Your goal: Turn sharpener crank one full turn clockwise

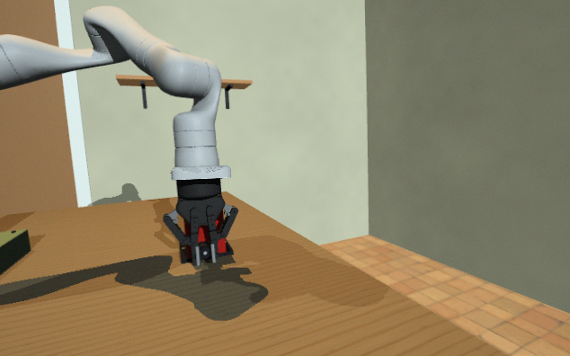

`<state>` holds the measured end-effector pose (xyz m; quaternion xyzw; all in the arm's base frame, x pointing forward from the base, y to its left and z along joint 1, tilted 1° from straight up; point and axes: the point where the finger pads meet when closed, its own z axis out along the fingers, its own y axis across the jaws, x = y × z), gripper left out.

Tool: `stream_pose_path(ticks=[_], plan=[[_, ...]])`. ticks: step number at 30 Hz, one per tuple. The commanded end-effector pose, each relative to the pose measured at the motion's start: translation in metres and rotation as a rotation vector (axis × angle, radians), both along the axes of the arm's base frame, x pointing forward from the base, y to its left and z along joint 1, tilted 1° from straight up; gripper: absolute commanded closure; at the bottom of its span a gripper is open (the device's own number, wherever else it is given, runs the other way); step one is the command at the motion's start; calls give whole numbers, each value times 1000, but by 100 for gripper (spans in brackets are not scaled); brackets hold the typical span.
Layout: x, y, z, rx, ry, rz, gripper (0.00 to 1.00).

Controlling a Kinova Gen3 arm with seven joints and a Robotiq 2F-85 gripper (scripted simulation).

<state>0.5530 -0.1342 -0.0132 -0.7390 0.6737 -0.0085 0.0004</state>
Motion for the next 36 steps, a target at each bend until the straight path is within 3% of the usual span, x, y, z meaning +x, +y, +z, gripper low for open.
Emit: stream_pose_path(ticks=[1,13,23,36], plan=[[-3,1,2,1,-5,5,100],[-17,1,10,3,-4,5,100],[-37,-1,31,2,8,10,100],[-37,0,56,2,4,0,100]])
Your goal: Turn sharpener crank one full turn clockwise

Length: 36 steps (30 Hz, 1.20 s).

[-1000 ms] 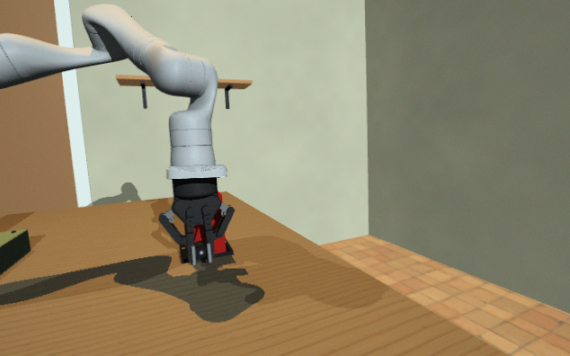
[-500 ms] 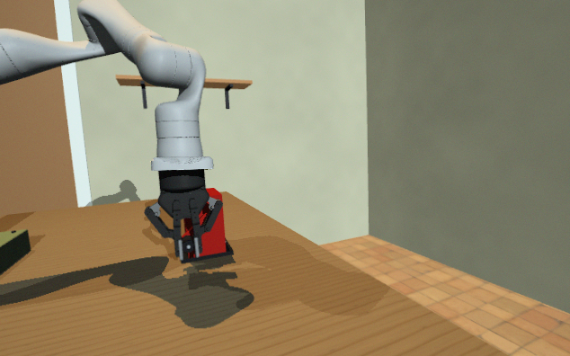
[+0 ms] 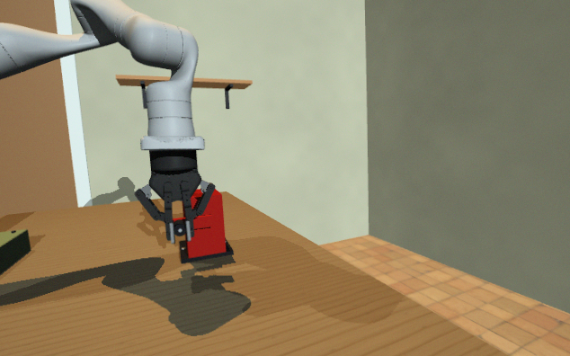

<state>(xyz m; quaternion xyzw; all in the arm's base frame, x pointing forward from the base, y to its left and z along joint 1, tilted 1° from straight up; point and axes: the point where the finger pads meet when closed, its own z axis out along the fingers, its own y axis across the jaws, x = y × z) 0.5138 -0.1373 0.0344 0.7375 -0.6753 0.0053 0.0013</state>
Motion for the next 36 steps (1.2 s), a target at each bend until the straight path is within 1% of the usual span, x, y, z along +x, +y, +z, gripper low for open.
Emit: stream_pose_path(ticks=[1,36], plan=[[3,3,8,1,-3,5,100],[5,0,11,-6,-9,2,100]])
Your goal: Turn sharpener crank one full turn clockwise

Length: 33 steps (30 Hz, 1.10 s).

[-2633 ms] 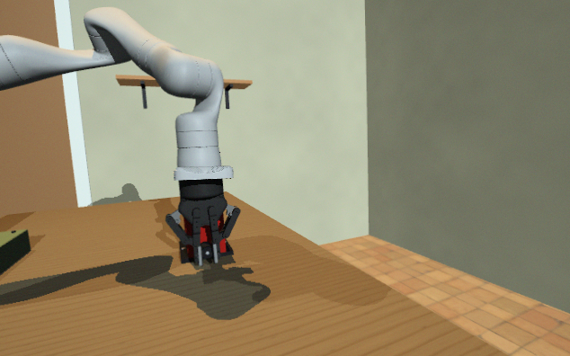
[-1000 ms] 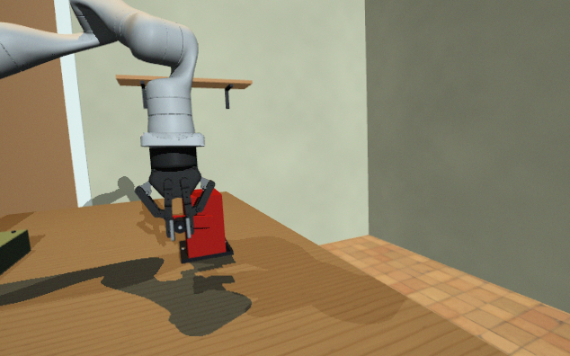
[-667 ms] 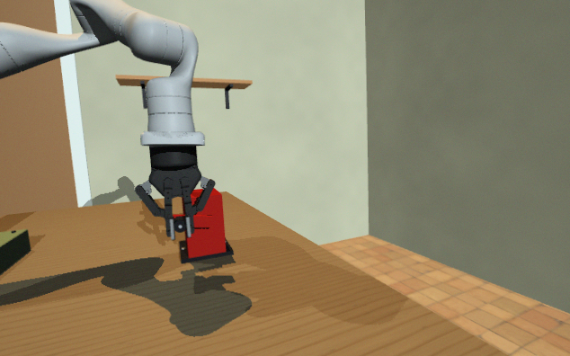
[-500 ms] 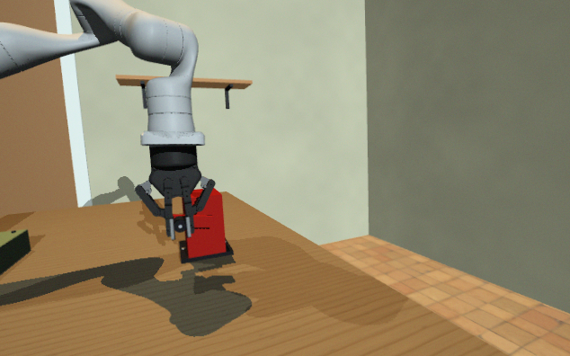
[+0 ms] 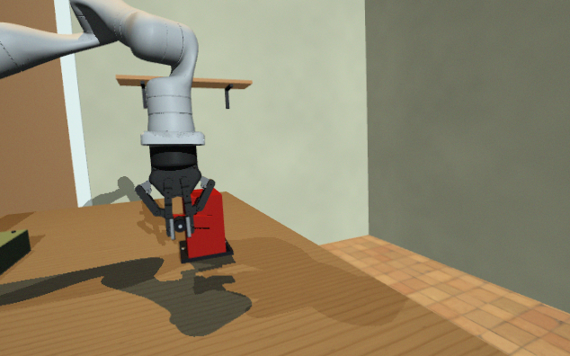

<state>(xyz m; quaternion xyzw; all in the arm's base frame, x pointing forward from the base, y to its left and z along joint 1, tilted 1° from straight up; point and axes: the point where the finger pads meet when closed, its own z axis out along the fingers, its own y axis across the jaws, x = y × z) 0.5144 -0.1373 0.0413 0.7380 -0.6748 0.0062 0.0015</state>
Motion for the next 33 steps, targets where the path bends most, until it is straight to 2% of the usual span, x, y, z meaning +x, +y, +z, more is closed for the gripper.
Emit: stream_pose_path(ticks=[1,21,33], plan=[[4,0,4,-4,-8,1,100],[4,1,7,-2,-6,1,100],[14,3,27,3,-2,-1,100]])
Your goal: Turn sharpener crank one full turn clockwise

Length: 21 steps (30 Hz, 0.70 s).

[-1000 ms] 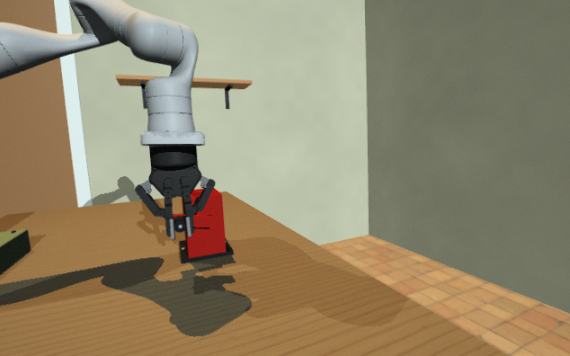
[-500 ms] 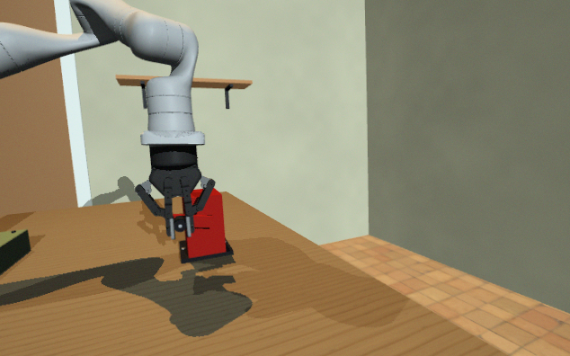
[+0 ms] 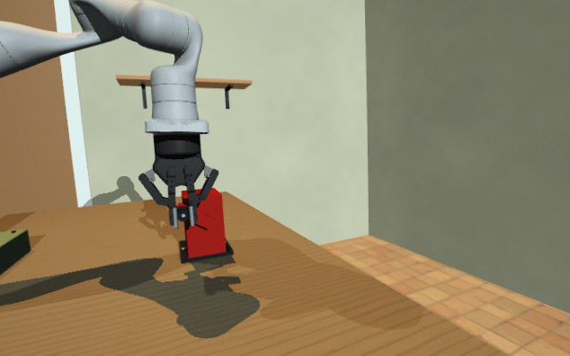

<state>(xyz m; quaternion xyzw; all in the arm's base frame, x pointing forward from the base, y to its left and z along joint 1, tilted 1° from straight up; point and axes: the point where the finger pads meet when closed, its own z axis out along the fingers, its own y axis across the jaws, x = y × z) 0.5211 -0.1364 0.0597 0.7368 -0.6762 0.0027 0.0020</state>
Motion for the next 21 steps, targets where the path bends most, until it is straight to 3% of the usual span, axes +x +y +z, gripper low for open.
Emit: stream_pose_path(ticks=[1,21], plan=[[10,2,10,-1,-8,3,100],[41,3,23,-7,-13,3,100]])
